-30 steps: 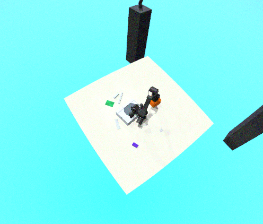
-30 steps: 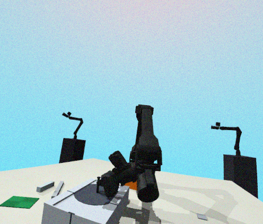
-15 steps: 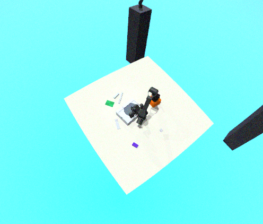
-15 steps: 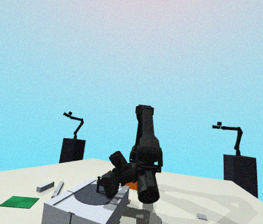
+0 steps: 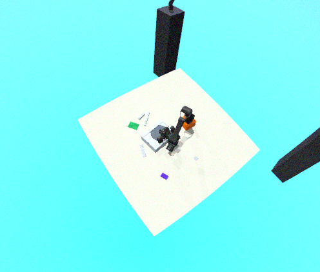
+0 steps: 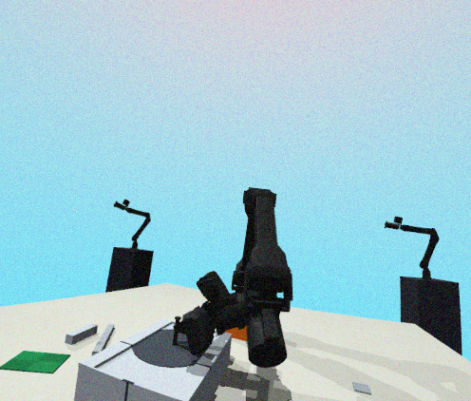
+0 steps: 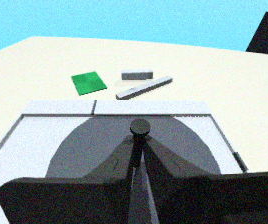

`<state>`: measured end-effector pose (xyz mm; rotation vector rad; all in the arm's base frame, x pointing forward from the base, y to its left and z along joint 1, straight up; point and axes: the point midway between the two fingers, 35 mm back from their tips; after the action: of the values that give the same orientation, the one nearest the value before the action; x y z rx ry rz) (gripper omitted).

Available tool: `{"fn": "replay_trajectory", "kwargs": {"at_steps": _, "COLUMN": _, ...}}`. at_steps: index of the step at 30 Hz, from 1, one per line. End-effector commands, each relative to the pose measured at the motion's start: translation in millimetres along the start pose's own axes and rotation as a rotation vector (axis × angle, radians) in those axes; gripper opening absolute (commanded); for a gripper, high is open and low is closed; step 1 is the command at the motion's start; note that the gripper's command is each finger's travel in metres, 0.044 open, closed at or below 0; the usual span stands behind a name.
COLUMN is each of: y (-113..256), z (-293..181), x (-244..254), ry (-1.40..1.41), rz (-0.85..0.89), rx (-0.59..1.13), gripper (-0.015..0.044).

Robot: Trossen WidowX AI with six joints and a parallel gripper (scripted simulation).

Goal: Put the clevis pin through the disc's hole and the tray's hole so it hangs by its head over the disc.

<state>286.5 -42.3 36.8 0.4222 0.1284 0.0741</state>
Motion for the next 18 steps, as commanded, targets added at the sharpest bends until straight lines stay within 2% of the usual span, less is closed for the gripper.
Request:
{"fn": "replay_trajectory", "kwargs": {"at_steps": 1, "y": 0.0, "z": -0.5, "x": -0.4, "ry": -0.007, "rz": 0.003, "rx": -0.003, "gripper": 0.0000}}
{"fn": "replay_trajectory", "kwargs": {"at_steps": 18, "y": -0.8, "z": 0.5, "x": 5.4, "ry": 0.000, "rz": 0.003, "rx": 0.016, "gripper": 0.0000}}
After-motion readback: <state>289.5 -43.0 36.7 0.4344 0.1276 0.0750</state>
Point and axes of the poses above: the point midway between the two fingers, 35 mm back from their tips, its own y axis back along the fingers, its own x axis across the jaws, z = x × y, and after that the axes turned 8 degrees about y, right-handed
